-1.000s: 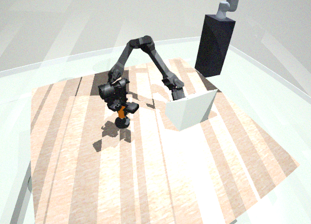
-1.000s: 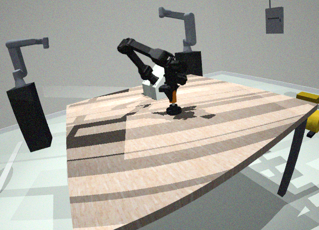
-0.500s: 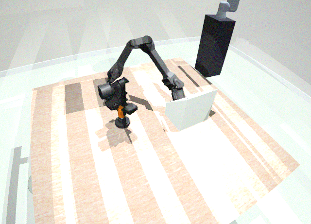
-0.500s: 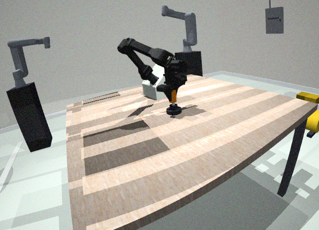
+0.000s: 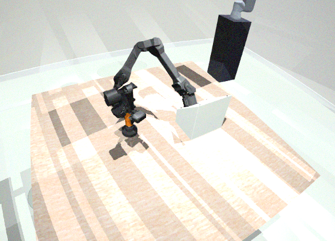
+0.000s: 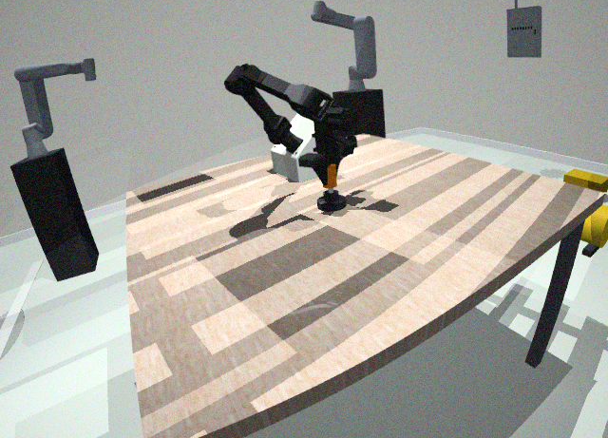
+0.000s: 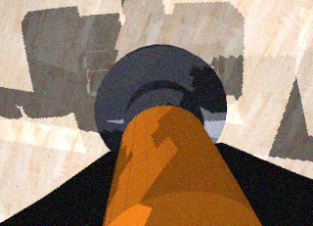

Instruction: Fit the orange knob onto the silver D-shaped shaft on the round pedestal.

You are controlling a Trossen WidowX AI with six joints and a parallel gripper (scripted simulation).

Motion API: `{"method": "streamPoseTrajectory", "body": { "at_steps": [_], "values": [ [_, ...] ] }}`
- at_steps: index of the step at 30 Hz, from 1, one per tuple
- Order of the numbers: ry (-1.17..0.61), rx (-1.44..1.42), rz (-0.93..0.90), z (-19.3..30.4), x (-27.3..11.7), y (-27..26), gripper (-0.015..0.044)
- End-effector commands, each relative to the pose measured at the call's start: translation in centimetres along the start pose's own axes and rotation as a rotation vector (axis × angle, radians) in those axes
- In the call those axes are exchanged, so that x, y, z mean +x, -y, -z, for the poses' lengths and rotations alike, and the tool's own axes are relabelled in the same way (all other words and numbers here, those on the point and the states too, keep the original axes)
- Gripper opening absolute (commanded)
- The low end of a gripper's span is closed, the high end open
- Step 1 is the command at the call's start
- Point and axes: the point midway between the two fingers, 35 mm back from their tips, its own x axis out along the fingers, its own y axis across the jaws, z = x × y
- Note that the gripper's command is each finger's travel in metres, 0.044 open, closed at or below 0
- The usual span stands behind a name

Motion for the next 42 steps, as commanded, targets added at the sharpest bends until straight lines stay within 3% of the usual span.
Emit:
{"method": "streamPoseTrajectory", "body": {
  "at_steps": [1, 15, 22, 42],
  "values": [
    [0.004, 0.004, -0.001, -0.04, 0.12, 0.07, 0.0],
    [0.004, 0.014, -0.001, -0.17, -0.33, 0.25, 0.0],
    [0.004, 0.214, -0.001, -0.23, -0.18, 0.18, 0.0],
    [0.004, 0.214, -0.001, -0.1, 0.04, 0.24, 0.0]
  ]
}}
